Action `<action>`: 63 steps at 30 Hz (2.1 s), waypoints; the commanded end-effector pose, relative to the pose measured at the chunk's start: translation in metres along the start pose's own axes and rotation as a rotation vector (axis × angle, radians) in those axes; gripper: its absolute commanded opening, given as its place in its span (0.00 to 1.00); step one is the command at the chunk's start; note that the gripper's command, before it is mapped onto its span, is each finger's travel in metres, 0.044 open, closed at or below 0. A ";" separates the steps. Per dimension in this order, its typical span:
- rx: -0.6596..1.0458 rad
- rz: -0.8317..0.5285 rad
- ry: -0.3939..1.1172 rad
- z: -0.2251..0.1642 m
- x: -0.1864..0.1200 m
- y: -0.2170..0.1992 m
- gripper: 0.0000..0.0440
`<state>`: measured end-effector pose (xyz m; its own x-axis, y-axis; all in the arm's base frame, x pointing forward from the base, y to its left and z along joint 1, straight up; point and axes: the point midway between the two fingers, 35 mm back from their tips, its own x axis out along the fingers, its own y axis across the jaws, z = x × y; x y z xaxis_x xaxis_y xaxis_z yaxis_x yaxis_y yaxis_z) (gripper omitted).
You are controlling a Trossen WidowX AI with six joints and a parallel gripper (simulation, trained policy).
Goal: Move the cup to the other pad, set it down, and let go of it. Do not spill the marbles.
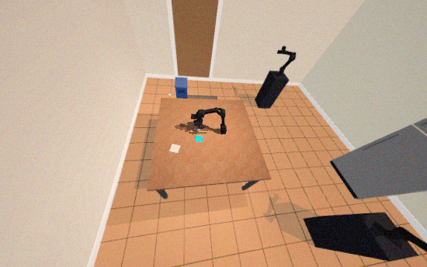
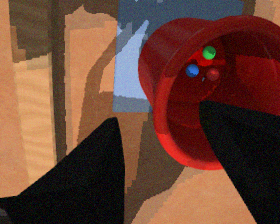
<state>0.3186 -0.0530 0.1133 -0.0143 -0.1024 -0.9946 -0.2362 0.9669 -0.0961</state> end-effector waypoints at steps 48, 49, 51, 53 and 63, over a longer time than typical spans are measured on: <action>-0.480 0.007 -0.059 0.018 -0.008 0.025 0.00; -0.486 0.006 -0.064 0.020 -0.010 0.028 0.00; -0.498 0.002 -0.074 0.023 -0.013 0.034 0.00; -0.509 -0.001 -0.084 0.026 -0.015 0.041 0.00; -0.566 -0.013 -0.129 0.040 -0.021 0.076 0.00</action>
<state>0.3379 0.0239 0.1249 0.0917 -0.0580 -0.9941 -0.7151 0.6909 -0.1062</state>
